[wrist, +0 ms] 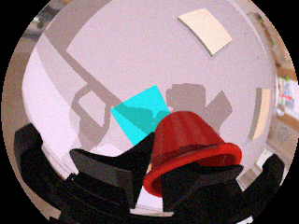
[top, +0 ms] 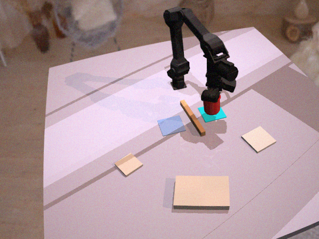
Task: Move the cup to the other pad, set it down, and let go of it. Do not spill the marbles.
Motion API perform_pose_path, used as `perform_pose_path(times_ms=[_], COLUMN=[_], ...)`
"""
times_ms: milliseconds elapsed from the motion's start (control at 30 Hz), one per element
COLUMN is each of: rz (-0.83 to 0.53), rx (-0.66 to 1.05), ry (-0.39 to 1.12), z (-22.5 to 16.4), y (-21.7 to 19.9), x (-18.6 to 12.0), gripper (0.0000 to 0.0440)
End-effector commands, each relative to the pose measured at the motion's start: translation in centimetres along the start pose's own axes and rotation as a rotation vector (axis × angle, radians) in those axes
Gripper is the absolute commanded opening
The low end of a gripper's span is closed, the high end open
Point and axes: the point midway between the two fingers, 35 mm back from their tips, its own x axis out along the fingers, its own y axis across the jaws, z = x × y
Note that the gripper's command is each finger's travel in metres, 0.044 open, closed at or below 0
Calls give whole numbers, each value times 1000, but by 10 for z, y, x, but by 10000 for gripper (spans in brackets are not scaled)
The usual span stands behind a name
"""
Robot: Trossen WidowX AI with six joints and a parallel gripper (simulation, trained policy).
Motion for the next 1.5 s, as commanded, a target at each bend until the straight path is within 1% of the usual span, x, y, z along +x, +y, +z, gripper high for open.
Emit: perform_pose_path(times_ms=[0,233,567,700,833,867,933,967,1267,1467], rz=[5,3,-2,-11,-21,-24,-30,-32,-31,-35], rx=[-7,-9,4,11,18,20,27,30,30,29], ry=[-7,-4,19,8,-23,-32,-55,-68,-133,-174], z=[4,5,-5,-5,-2,-1,1,2,2,0], y=[12,27,43,43,42,41,40,39,43,45], x=[6,20,42,47,44,43,40,38,28,20], gripper=[0,0,5,31,69,85,131,144,175,203])
